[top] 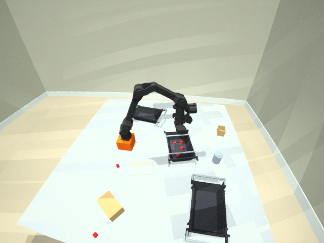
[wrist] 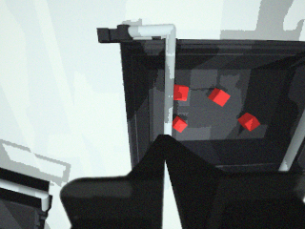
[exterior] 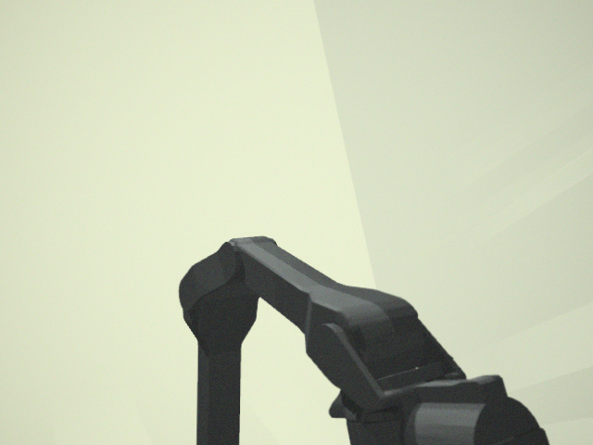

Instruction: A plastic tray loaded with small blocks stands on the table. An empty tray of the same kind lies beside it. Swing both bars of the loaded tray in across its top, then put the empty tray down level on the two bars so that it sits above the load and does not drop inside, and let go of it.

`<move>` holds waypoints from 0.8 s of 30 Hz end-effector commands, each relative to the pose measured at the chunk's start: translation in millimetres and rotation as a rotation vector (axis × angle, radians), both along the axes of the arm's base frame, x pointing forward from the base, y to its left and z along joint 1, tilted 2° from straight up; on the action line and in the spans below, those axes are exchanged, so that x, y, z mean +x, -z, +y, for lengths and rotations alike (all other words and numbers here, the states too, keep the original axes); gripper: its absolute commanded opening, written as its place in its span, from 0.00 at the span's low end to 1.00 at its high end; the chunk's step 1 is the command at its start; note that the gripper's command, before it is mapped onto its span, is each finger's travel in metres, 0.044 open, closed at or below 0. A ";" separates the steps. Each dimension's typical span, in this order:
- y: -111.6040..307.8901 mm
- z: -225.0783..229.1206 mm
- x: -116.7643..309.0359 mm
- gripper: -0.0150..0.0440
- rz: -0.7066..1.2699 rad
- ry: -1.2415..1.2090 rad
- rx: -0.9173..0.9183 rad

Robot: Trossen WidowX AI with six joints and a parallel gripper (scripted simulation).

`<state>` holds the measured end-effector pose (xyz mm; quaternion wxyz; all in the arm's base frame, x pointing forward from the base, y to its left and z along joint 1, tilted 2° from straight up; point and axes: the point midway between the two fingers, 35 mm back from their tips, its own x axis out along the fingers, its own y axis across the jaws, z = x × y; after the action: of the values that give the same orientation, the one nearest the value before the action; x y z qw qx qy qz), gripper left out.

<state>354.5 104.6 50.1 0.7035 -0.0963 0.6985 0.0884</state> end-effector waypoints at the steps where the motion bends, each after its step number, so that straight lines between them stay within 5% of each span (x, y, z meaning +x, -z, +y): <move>1: 0.0 0.0 0.0 0.25 0.000 0.000 0.000; 19: 0.0 0.0 0.0 0.25 0.000 0.000 0.000; 24: 0.0 0.0 0.0 0.48 0.000 0.000 0.000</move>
<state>354.5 104.6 50.1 0.7035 -0.0962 0.6985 0.0885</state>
